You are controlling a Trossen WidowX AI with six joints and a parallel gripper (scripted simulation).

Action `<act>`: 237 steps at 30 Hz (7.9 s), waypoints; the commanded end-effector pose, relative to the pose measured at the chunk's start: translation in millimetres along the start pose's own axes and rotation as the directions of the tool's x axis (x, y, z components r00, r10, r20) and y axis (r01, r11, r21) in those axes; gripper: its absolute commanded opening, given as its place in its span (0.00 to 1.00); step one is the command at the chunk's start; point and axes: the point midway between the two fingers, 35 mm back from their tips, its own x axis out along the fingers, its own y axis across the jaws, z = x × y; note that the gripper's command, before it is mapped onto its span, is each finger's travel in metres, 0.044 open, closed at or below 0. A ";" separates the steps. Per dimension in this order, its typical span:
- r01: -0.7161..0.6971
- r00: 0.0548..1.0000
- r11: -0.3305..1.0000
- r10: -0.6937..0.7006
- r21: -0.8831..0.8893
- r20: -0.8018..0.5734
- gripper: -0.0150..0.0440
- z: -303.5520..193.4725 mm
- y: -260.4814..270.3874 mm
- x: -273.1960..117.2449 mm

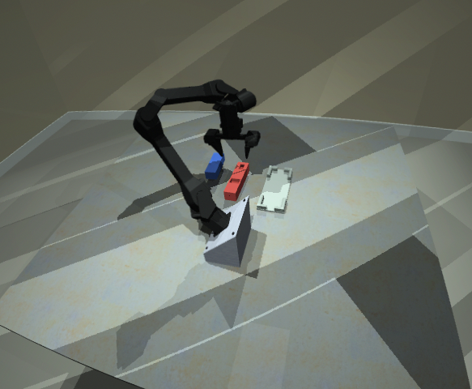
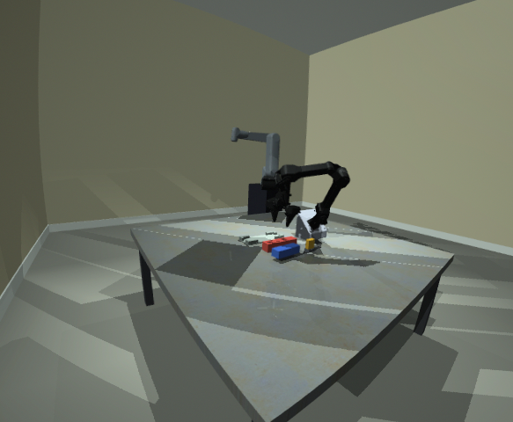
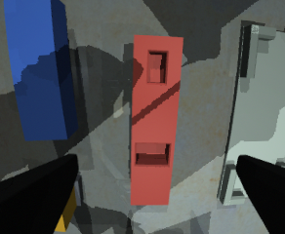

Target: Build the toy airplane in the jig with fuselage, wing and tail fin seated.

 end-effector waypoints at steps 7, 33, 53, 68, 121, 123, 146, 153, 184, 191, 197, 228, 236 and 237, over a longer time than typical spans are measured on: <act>-0.028 0.999 0.999 0.028 0.023 -0.018 1.00 -10.2 -5.4 41.8; -0.029 0.999 0.999 0.029 0.022 -0.018 1.00 -10.8 -3.9 87.3; -0.032 0.999 0.999 0.032 0.022 -0.018 0.91 -12.5 -2.2 113.3; -0.032 0.999 0.999 0.032 0.022 -0.018 0.44 -12.5 -2.2 113.3; -0.026 0.999 1.000 0.026 0.017 -0.019 0.25 -6.8 -20.6 -11.9; -0.025 1.000 1.000 0.025 0.015 -0.019 0.25 -5.6 -26.6 -9.6; -0.022 1.000 1.000 0.021 -0.015 -0.017 0.25 -0.6 -95.3 20.3; -0.021 1.000 0.999 0.021 -0.024 -0.017 0.25 -2.0 -115.6 30.8; -0.022 1.000 0.999 0.021 -0.043 -0.017 0.59 -9.1 -156.2 54.6; -0.022 1.000 0.999 0.021 -0.043 -0.017 0.59 -9.1 -156.2 54.6; -0.022 1.000 0.999 0.021 -0.043 -0.017 0.59 -7.9 -158.3 54.0; -0.022 0.999 0.998 0.021 -0.051 -0.024 0.57 -8.4 -156.3 92.7; -0.022 0.999 0.998 0.021 -0.051 -0.024 0.31 -8.4 -156.3 92.7; -0.022 0.999 0.998 0.021 -0.051 -0.024 0.35 -8.4 -156.3 92.7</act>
